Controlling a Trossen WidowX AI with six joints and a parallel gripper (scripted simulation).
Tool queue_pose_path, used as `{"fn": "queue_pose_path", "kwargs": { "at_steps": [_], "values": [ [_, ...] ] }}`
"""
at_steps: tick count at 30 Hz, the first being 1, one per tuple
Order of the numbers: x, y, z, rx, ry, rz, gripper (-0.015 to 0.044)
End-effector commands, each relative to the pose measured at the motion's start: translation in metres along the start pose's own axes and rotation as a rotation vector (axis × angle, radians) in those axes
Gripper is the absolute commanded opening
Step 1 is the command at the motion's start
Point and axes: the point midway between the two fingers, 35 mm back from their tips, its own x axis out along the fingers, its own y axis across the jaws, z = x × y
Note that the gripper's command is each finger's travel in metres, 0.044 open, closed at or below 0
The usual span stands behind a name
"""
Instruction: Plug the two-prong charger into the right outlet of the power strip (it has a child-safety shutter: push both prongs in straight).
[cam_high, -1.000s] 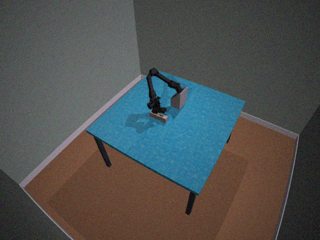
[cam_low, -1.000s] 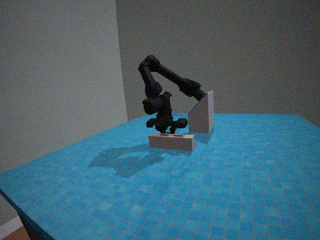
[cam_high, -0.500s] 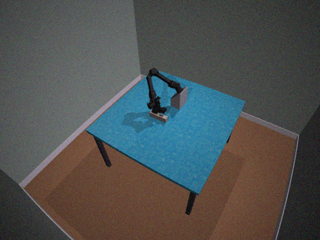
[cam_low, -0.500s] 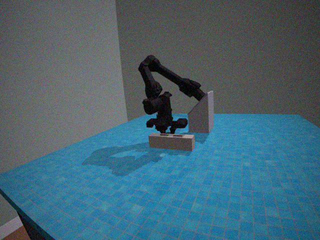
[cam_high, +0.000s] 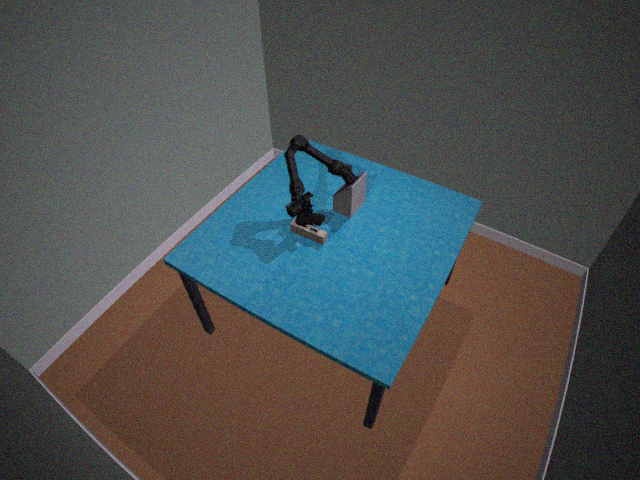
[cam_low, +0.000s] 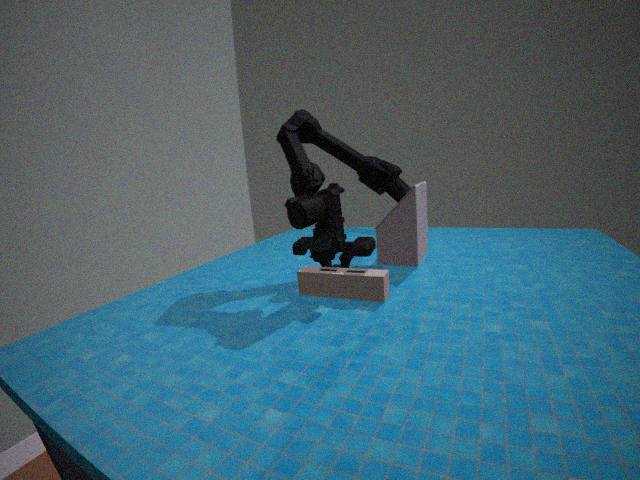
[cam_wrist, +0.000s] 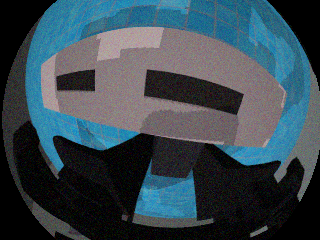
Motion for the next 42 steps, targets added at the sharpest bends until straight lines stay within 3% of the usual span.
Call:
{"fn": "queue_pose_path", "kwargs": {
  "at_steps": [1,23,39,42],
  "values": [
    [-0.0013,-0.0012,0.008,0.015,-0.027,0.001,0.0],
    [0.0001,0.0,-0.0001,0.0,0.0,0.0,0.0],
    [0.0001,0.0,-0.0001,0.0,0.0,0.0,0.042],
    [0.0001,0.0001,-0.0005,0.001,-0.001,0.0,0.044]
  ]
}}
